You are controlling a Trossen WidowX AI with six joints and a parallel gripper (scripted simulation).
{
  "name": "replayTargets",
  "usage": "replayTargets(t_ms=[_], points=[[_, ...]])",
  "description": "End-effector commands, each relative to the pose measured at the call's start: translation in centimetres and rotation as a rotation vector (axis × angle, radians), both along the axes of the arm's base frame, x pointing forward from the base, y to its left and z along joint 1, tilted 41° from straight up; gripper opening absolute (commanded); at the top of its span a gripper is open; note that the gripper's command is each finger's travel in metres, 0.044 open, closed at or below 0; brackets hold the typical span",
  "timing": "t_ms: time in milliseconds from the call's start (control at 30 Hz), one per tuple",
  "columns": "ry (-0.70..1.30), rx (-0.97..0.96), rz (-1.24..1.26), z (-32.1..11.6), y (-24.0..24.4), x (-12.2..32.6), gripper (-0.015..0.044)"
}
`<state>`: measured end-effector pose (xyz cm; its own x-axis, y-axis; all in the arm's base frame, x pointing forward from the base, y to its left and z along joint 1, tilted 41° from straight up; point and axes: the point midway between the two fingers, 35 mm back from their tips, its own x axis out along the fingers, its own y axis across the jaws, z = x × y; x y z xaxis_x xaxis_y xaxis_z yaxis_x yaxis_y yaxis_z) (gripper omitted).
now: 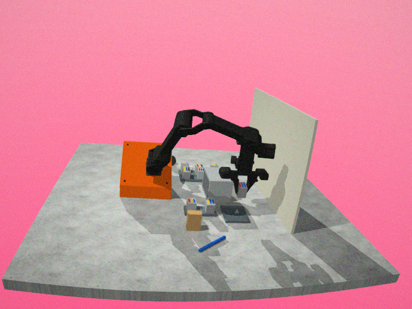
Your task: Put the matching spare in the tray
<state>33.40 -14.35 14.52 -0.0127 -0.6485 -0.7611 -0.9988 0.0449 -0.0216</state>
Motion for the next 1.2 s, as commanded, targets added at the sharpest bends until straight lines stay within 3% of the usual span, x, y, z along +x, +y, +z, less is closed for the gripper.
replayTargets(t_ms=[0, 1167], points=[[0.004, 0.005, 0.006, -0.4, -0.2, 0.0, 0.0000], [0.004, 0.001, 0.006, -2.8, -2.3, -0.3, 0.0000]])
